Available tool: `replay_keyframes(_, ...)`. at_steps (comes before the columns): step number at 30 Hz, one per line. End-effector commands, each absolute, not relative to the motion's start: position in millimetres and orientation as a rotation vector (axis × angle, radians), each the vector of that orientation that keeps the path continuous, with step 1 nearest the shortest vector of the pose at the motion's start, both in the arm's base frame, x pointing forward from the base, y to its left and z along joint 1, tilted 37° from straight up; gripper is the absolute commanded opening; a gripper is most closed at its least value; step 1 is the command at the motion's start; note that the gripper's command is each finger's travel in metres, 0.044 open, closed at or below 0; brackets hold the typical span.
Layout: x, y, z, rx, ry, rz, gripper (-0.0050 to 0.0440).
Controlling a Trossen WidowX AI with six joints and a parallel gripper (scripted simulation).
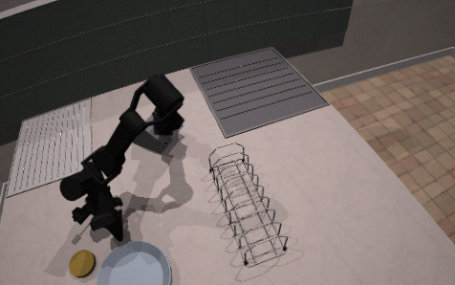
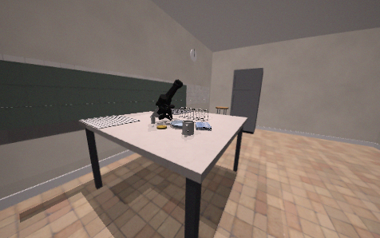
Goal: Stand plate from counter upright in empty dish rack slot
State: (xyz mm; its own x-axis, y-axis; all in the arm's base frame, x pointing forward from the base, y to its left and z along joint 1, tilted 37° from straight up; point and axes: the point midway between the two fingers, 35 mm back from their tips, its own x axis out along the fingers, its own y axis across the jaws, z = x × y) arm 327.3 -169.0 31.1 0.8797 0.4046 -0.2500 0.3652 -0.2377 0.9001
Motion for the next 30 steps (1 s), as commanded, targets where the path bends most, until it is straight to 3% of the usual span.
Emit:
replay_keyframes(1, 327.6, -168.8, 30.1, 1.853, 0.575, 0.036, 0.0089)
replay_keyframes(30, 332.4, -166.6, 28.7, 1.853, 0.575, 0.035, 0.0089)
